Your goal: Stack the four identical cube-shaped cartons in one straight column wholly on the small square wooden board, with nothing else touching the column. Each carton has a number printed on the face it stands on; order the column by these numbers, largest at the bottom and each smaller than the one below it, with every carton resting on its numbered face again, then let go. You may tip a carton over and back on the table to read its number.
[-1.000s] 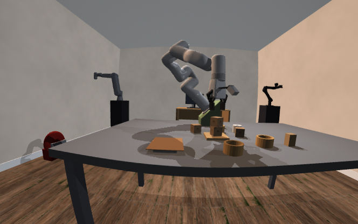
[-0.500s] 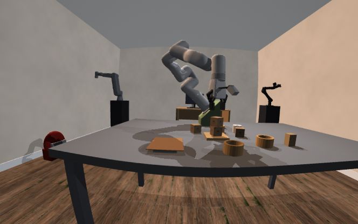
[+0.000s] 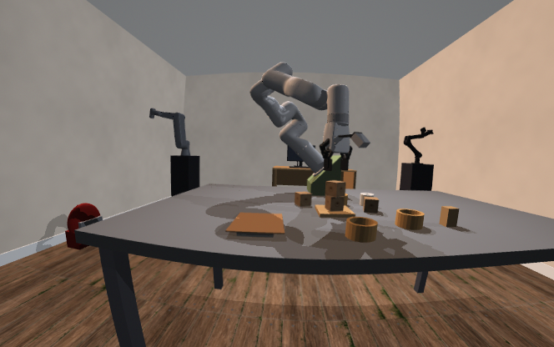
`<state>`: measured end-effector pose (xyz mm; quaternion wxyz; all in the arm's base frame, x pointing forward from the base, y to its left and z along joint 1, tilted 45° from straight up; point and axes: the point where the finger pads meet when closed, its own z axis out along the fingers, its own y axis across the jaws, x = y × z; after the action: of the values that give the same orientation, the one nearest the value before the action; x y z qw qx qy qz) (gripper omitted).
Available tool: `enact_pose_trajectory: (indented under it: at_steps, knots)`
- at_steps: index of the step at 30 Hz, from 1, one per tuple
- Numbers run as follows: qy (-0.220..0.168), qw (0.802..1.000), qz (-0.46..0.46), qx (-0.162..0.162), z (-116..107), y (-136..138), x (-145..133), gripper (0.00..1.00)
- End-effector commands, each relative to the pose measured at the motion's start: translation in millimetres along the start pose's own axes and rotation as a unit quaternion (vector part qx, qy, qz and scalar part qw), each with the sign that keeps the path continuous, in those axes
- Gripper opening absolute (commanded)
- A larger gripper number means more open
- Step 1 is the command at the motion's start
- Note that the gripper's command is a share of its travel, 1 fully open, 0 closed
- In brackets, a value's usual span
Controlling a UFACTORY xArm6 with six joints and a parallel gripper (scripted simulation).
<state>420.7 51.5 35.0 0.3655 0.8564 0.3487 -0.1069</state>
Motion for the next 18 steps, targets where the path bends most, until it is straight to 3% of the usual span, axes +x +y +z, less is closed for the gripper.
enact_pose_trajectory:
  at_steps: [1, 18]
  knots:
    - [0.002, 1.000, 0.001, 0.000, -1.4, 0.6, 1.0, 1.00]
    - [0.002, 1.000, -0.004, 0.000, -1.6, 0.9, 0.0, 1.00]
